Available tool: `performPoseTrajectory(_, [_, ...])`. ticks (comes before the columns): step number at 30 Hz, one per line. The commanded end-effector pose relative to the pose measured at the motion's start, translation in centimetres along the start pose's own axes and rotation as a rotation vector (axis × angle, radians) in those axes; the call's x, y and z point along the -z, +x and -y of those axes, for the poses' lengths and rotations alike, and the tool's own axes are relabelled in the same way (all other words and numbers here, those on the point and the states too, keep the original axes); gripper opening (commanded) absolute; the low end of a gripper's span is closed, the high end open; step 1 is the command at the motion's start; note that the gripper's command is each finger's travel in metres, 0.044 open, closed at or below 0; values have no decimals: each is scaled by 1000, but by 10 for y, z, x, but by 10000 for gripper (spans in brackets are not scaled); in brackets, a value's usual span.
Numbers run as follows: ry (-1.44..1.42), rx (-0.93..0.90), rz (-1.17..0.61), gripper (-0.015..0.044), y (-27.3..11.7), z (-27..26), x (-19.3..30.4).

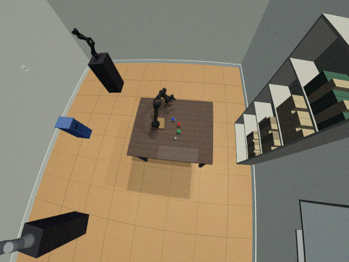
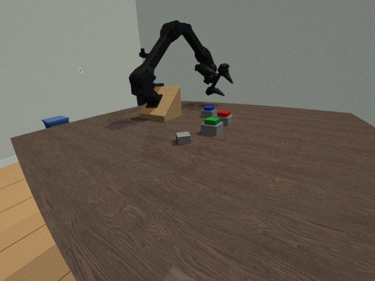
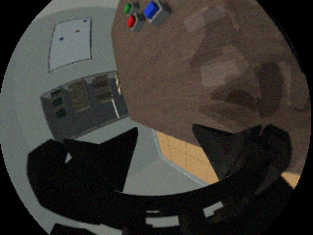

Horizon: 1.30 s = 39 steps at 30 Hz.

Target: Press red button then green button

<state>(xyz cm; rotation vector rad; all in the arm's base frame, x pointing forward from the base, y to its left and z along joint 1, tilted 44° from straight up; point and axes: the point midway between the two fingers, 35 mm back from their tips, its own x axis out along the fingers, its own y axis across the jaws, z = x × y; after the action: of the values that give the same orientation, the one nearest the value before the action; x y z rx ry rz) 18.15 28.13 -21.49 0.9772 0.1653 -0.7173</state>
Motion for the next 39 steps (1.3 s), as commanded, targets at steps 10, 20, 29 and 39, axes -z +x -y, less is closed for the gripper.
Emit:
performPoseTrajectory(10, [961, 139, 194, 400, 27, -67, -42])
performPoseTrajectory(20, [1942, 95, 524, 400, 53, -121, -105])
performPoseTrajectory(29, [2539, -80, 786, 400, 67, -147, -153])
performPoseTrajectory(39, [3147, -490, 1109, 400, 78, -167, -212])
